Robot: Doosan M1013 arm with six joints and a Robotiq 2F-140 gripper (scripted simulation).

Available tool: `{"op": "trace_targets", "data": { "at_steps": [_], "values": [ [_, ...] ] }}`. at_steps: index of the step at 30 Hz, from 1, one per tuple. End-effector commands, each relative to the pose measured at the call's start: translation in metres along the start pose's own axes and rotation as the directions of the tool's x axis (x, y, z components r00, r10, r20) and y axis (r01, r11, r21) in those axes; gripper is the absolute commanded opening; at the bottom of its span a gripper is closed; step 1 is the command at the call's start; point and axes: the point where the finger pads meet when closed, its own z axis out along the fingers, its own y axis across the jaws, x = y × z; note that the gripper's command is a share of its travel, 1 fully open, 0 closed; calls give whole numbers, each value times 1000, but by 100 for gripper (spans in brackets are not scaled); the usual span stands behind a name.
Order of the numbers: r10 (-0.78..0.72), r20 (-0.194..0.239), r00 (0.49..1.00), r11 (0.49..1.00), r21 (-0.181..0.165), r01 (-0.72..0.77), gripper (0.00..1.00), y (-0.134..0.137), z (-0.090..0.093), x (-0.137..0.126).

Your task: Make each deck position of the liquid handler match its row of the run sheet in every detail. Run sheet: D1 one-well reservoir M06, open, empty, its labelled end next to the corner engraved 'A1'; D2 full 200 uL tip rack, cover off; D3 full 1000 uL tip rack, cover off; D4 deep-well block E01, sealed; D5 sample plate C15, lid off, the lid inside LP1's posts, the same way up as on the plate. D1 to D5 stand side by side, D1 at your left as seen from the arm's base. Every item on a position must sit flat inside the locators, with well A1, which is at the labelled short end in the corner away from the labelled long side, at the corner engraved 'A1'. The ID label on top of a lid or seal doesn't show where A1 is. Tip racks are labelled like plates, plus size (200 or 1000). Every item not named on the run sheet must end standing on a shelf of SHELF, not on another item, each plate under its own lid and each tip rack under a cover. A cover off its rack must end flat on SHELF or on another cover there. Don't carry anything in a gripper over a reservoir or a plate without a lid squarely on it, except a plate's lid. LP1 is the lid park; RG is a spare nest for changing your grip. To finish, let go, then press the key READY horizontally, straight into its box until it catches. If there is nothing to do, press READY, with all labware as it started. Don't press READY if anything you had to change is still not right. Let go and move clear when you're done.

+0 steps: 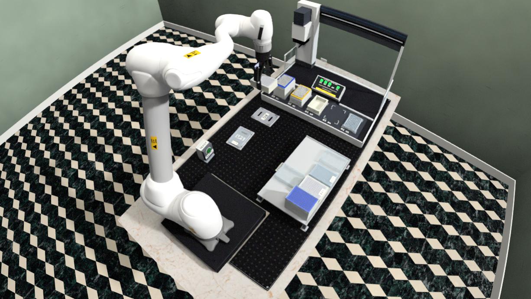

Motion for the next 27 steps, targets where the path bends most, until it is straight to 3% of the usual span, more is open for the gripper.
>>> {"op": "trace_targets", "data": {
  "at_steps": [1,27],
  "values": [
    [0,-1,1000,1000,-2,0,10,0,4,0],
    [0,-1,1000,1000,-2,0,10,0,40,0]
  ]
}}
